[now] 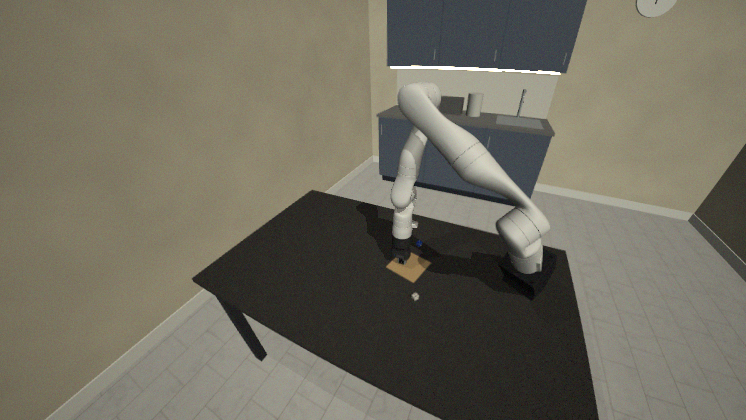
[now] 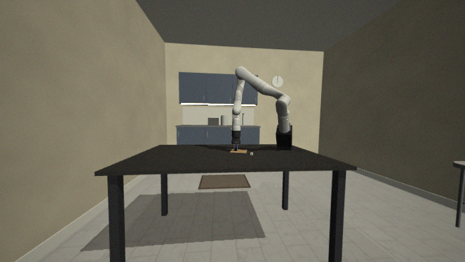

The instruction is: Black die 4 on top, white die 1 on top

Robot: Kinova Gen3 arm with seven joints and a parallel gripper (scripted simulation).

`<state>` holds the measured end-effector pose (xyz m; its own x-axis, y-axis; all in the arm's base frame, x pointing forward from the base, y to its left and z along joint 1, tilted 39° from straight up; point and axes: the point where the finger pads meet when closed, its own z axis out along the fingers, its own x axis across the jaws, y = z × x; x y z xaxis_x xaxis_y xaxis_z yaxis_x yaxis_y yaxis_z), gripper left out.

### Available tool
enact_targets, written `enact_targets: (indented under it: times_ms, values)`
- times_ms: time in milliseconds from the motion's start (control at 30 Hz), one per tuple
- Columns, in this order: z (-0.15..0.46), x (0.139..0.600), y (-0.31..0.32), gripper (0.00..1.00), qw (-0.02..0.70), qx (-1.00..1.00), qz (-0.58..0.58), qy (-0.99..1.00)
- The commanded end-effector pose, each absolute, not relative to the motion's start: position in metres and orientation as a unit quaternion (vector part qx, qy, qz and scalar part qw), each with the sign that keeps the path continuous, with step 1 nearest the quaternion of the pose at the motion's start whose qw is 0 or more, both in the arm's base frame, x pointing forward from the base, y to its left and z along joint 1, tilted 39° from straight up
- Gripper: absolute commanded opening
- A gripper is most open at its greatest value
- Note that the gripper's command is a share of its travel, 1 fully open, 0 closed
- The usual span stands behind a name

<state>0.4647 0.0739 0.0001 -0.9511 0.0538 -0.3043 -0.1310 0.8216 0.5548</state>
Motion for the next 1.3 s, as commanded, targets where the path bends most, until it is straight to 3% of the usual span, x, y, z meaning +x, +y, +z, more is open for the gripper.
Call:
enact_targets:
  times_ms: [0,200,233,367,400,467,500,567,700,1267]
  values:
    - [0.0004,0.4650,0.0732,0.40,0.156,-0.020,0.298,0.942]
    - [0.0004,0.4650,0.0732,0.40,0.156,-0.020,0.298,0.942]
    - [0.0004,0.4650,0.0732,0.46,0.156,-0.020,0.298,0.942]
    - [0.0004,0.4650,0.0732,0.46,0.156,-0.020,0.298,0.942]
    - [0.0004,0.4650,0.0732,0.52,0.156,-0.020,0.298,0.942]
    - [0.0004,0.4650,0.0732,0.52,0.156,-0.020,0.298,0.942]
    - [0.0004,0.4650,0.0732,0.58,0.156,-0.020,0.298,0.942]
    - [0.0004,0.4650,0.0732,0.58,0.156,-0.020,0.298,0.942]
    - [0.0004,0.4650,0.0732,0.70,0.156,-0.020,0.298,0.942]
    - [0.0073,0.4626,0.0682,0.70,0.156,-0.020,0.298,0.942]
